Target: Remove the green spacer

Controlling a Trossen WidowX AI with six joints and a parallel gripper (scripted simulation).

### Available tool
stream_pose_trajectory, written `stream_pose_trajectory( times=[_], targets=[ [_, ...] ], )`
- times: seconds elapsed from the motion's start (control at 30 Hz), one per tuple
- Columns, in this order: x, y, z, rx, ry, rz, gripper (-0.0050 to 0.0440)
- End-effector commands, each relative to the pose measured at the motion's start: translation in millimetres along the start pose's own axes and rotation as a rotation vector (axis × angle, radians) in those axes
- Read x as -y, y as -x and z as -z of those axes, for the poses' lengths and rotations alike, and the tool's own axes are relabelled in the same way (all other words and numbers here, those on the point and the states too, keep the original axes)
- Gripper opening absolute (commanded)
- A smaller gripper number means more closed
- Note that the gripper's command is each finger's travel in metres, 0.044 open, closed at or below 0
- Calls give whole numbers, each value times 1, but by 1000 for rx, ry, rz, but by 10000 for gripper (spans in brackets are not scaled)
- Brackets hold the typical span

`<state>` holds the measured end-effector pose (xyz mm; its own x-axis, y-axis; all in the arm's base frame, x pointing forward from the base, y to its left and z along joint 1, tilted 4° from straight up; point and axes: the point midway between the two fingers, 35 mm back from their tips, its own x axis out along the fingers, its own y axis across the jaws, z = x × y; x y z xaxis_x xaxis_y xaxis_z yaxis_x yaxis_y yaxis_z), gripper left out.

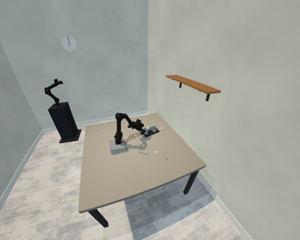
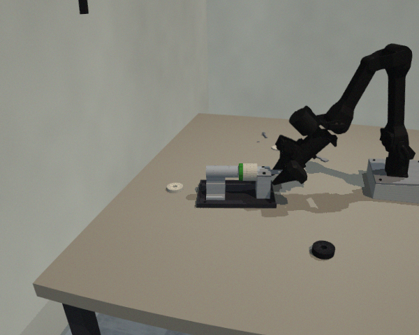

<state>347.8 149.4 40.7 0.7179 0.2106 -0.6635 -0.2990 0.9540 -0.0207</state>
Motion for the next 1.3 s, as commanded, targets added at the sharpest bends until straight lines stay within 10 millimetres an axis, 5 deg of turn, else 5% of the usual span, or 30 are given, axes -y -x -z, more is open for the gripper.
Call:
stream_pose_trajectory(
  times=[0.0,0.1,0.8,1.27],
  targets=[
    [0,0,0,0,0,0,200],
    [0,0,0,0,0,0,128],
    [0,0,0,0,0,-1,0],
    [0,6,6,1,1,-4,0]
  ],
)
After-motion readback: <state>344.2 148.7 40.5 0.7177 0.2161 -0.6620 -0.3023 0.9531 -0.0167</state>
